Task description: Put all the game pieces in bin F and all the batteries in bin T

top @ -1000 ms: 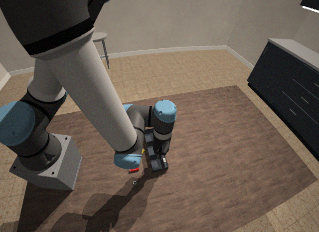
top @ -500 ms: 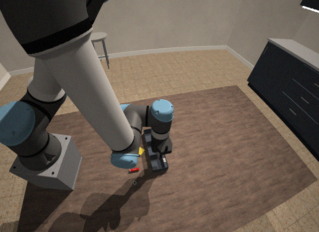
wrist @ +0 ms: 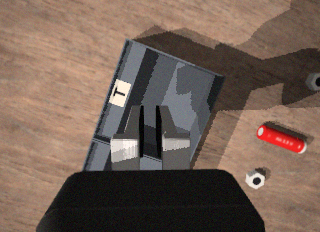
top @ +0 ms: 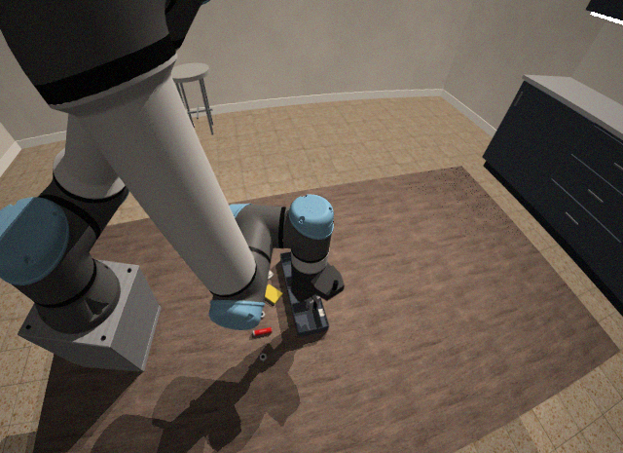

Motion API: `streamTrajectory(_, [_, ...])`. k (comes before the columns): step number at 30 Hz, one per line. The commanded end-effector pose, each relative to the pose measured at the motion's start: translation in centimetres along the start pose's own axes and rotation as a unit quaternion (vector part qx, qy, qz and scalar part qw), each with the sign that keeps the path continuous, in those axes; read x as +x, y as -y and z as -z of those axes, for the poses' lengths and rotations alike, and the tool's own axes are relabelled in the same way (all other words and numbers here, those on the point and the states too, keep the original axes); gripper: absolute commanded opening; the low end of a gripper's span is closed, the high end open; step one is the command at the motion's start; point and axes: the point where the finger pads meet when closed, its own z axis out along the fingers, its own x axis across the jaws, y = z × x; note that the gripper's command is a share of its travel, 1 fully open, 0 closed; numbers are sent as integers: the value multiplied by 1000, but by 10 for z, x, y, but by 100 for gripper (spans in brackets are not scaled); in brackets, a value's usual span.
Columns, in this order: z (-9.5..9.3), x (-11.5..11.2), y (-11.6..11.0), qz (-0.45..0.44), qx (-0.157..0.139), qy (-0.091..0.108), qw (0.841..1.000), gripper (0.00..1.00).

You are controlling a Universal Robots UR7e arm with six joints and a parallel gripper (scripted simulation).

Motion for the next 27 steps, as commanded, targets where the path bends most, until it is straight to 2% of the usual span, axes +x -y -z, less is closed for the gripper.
streamTrajectory(1, [0,0,0,78,0,3,997,31])
streamTrajectory(10, [0,0,0,191,1,3,982,31])
streamTrajectory(12, [0,0,0,191,1,3,982,31])
streamTrajectory(13, [0,0,0,227,2,3,974,31])
streamTrajectory(18, [0,0,0,283,2,3,959,31])
streamTrajectory(25, [0,0,0,366,2,5,931,31])
streamTrajectory(26, [0,0,0,328,3,2,945,31])
streamTrajectory(27, [1,-1,1,351,2,3,936,31])
